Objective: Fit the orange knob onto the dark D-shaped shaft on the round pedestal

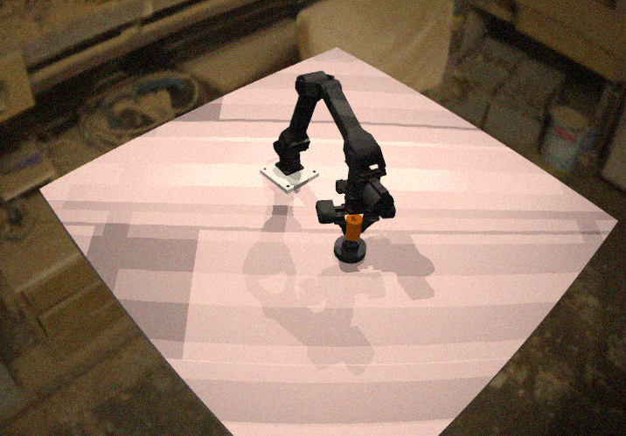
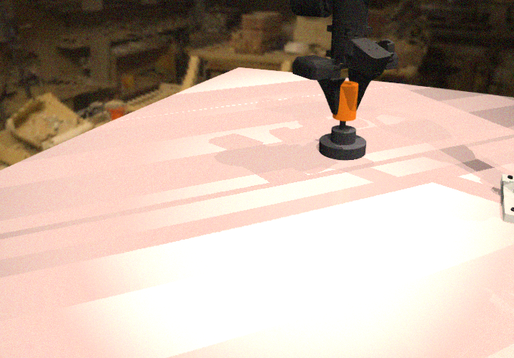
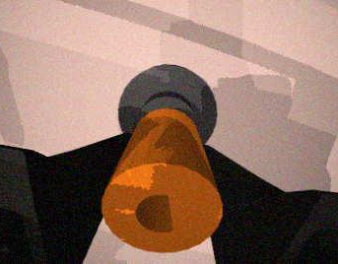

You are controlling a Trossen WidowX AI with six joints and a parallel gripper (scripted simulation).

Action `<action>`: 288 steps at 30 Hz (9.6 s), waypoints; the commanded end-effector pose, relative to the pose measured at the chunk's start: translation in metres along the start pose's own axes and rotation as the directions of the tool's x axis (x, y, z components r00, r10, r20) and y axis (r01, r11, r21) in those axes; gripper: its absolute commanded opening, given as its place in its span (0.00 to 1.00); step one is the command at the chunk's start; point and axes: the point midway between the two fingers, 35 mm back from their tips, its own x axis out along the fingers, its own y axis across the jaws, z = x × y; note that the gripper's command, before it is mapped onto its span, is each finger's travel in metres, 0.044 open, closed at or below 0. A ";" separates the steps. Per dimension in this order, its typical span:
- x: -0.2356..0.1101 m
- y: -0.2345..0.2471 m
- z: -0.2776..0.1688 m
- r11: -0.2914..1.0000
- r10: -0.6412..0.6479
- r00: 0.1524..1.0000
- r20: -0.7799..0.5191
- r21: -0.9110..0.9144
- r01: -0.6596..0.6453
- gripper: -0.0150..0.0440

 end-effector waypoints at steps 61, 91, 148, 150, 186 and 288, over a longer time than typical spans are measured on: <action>0.000 0.000 -0.001 -0.112 0.001 1.000 -0.002 0.994 0.002 0.25; 0.001 0.000 -0.001 -0.870 0.001 1.000 -0.002 0.494 0.002 0.25; 0.004 0.001 0.002 -0.953 0.001 1.000 -0.002 0.302 0.001 0.25; 0.004 0.001 0.003 -0.953 0.001 1.000 -0.001 0.302 0.001 0.25; 0.003 0.000 -0.001 -0.995 0.001 1.000 -0.002 0.097 0.001 0.25; 0.004 0.001 0.000 -0.949 0.001 1.000 -0.002 -0.316 0.001 0.25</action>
